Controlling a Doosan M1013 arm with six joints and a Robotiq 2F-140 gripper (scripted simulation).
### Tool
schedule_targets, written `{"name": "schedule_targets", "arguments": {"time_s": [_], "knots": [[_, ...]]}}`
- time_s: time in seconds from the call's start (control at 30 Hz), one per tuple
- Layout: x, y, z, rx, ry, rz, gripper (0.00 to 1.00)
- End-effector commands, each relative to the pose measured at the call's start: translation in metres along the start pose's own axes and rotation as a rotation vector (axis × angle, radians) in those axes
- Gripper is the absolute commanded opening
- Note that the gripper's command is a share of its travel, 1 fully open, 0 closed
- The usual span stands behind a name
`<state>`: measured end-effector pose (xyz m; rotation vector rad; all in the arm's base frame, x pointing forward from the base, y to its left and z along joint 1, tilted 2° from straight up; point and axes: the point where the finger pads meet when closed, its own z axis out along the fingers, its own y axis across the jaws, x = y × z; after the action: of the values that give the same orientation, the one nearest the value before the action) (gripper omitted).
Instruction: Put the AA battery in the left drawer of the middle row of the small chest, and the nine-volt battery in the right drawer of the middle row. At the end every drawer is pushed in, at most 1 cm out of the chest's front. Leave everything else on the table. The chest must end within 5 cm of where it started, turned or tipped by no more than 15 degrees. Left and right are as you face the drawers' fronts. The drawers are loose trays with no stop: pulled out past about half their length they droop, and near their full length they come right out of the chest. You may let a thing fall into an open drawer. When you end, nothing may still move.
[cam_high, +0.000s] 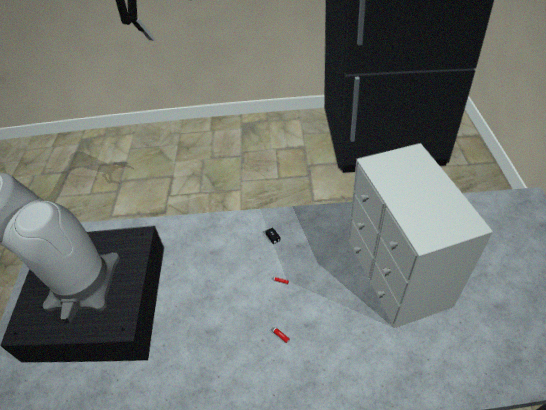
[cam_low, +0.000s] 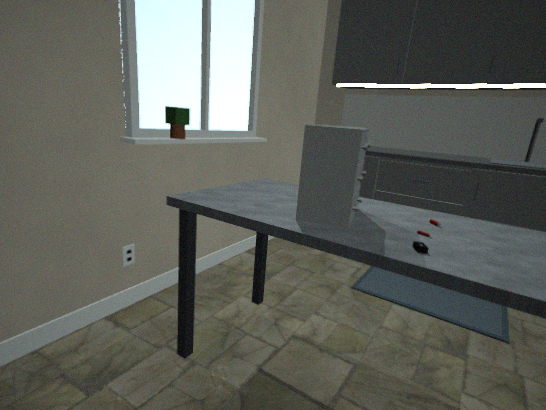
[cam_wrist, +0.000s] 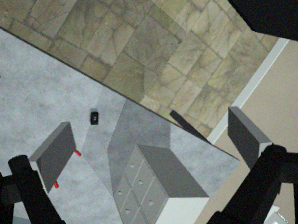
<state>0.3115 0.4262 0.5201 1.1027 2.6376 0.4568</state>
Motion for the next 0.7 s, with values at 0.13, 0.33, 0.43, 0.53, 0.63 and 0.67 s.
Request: {"name": "schedule_targets", "arguments": {"time_s": [0.13, 0.33, 0.43, 0.53, 0.63, 0.67], "knots": [[-0.078, -0.001, 0.059, 0.096, -0.034, 0.117, 1.00], [-0.154, -0.018, 0.106, 0.181, -0.051, 0.236, 1.00], [-0.179, -0.027, 0.121, 0.208, -0.054, 0.276, 1.00], [-0.203, -0.037, 0.134, 0.233, -0.056, 0.317, 1.00], [-0.249, -0.059, 0.157, 0.280, -0.054, 0.397, 1.00], [-0.249, -0.059, 0.157, 0.280, -0.054, 0.397, 1.00]]}}
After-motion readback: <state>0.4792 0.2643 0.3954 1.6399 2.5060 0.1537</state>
